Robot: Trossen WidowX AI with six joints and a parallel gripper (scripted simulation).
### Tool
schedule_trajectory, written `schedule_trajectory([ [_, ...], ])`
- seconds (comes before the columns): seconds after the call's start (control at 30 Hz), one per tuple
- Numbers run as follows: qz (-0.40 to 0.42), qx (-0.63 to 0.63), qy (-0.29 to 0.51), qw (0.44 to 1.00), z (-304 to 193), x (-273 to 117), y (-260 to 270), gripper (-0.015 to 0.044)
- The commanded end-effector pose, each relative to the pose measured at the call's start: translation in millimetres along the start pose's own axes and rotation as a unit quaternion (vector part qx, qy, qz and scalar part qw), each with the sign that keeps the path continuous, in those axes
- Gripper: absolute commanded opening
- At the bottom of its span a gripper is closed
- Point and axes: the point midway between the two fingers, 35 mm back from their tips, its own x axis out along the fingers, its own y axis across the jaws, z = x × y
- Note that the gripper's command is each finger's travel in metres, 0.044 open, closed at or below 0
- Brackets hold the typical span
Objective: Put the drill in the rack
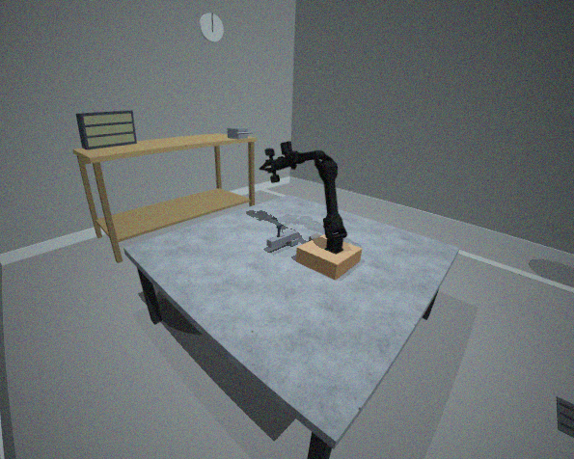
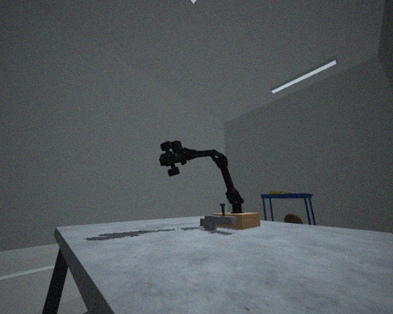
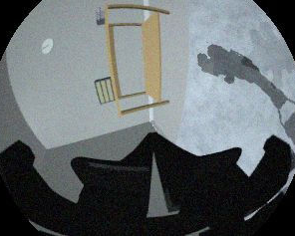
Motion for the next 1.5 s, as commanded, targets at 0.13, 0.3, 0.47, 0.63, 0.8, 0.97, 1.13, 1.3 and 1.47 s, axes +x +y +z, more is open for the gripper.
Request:
schedule_trajectory([
  [0.13, -0.200, -0.146, 0.043, 0.968, -87.0, 0.4, -101.6, 0.0000],
  [0.3, -0.328, -0.271, 0.110, 0.898, -138.5, -29.9, -168.7, 0.0000],
  [0.47, -0.435, -0.402, 0.200, 0.781, -176.6, -81.6, -226.7, 0.0000],
  [0.63, -0.503, -0.505, 0.291, 0.639, -195.4, -137.8, -264.5, 0.0000],
  [0.8, -0.505, -0.508, 0.295, 0.633, -195.8, -140.0, -265.7, 0.0000],
  [0.97, -0.503, -0.505, 0.293, 0.637, -195.3, -136.5, -266.8, 0.0000],
  [1.13, -0.504, -0.508, 0.295, 0.633, -194.6, -136.7, -274.2, 0.0000],
  [1.3, -0.505, -0.508, 0.295, 0.633, -193.8, -137.1, -279.8, 0.0000],
  [1.47, -0.505, -0.508, 0.295, 0.633, -194.0, -135.6, -280.3, 0.0000],
])
